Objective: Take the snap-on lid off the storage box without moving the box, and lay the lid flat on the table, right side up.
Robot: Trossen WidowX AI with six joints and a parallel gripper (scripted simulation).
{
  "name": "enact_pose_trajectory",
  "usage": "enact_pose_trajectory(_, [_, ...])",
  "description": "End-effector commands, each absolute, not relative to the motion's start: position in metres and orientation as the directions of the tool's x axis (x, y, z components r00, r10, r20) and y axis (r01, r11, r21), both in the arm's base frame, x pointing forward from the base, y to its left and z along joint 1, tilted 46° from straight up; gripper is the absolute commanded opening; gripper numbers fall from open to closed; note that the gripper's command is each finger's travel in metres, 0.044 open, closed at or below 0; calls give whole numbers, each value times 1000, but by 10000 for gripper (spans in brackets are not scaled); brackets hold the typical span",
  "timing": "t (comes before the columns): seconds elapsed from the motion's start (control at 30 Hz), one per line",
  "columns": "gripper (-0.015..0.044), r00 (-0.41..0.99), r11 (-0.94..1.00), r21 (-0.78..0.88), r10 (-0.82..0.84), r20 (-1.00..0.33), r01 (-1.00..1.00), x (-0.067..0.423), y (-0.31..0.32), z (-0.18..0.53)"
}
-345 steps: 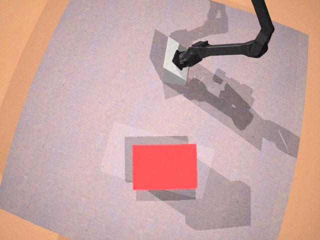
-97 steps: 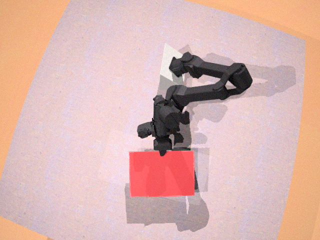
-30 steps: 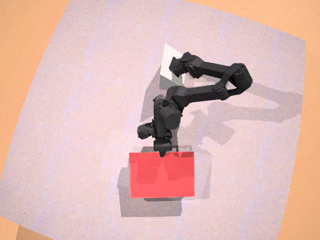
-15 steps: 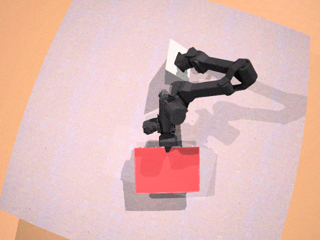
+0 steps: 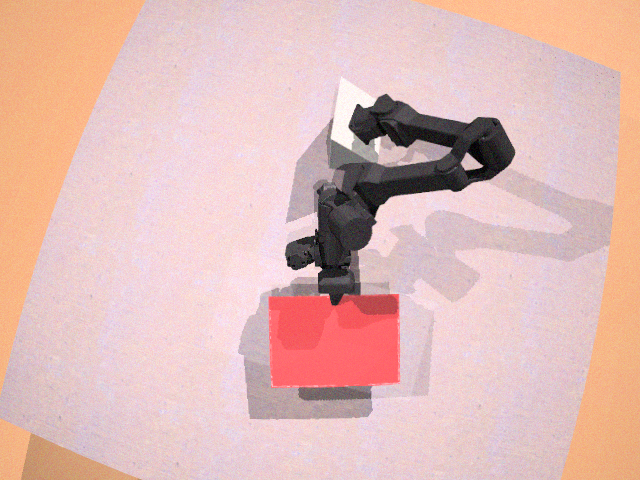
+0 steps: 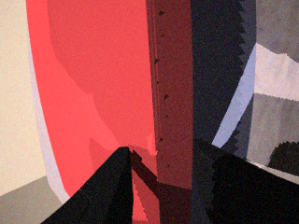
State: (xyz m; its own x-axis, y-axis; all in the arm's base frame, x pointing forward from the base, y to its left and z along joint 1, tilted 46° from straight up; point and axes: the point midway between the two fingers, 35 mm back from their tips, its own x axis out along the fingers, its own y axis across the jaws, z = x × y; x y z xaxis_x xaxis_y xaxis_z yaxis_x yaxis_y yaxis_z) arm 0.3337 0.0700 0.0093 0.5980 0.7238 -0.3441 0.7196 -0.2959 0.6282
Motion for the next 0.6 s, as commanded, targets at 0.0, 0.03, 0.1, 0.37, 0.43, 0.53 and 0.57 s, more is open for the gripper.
enact_pose_trajectory(0.0, [0,598,-296,627,724,-344,720,335,70,10])
enact_pose_trajectory(0.03, [0,598,-296,627,724,-344,720,335,71,10])
enact_pose_trajectory(0.1, [0,598,-296,627,724,-344,720,335,71,10])
enact_pose_trajectory(0.37, [0,596,-294,627,725,-345,721,335,69,11])
enact_pose_trajectory(0.43, [0,595,-294,627,726,-345,722,335,67,13])
enact_pose_trajectory(0.53, [0,595,-294,627,726,-345,722,336,65,15])
enact_pose_trajectory(0.57, [0,595,-294,627,726,-345,722,337,64,16])
